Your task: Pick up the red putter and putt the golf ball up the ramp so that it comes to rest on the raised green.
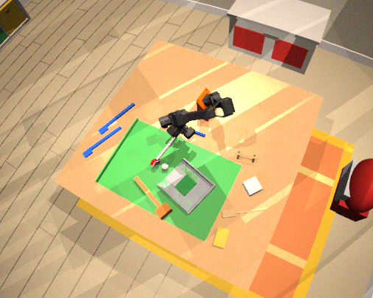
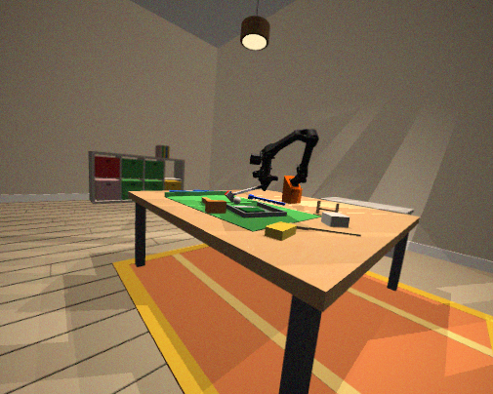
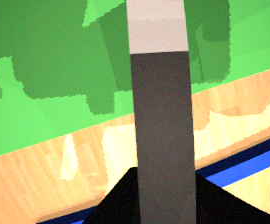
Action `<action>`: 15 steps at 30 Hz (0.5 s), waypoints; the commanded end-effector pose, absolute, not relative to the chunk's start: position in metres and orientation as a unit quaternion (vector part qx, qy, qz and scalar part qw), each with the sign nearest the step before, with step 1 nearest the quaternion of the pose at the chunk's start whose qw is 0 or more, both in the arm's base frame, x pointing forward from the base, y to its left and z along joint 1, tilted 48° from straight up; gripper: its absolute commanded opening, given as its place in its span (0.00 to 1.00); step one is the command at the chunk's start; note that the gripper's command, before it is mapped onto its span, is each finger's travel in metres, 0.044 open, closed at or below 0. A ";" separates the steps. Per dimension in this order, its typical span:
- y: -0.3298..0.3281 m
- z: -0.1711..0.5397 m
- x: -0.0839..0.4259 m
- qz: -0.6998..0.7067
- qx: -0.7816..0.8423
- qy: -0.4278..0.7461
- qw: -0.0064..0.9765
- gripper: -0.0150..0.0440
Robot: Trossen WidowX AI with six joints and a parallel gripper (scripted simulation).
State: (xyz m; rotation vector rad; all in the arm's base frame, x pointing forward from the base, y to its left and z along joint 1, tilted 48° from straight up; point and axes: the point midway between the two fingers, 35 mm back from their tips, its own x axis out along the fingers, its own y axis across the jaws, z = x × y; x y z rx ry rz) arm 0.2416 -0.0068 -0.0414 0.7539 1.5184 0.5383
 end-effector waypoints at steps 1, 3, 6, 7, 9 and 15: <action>-0.006 -0.036 0.239 0.228 0.341 0.662 0.627 0.25; -0.011 -0.031 0.240 0.228 0.341 0.662 0.627 0.25; -0.023 -0.021 0.240 0.227 0.340 0.663 0.628 0.25; -0.028 -0.017 0.240 0.227 0.340 0.663 0.628 0.25; -0.037 -0.009 0.240 0.227 0.340 0.663 0.627 0.25; -0.043 -0.003 0.238 0.226 0.344 0.663 0.624 0.25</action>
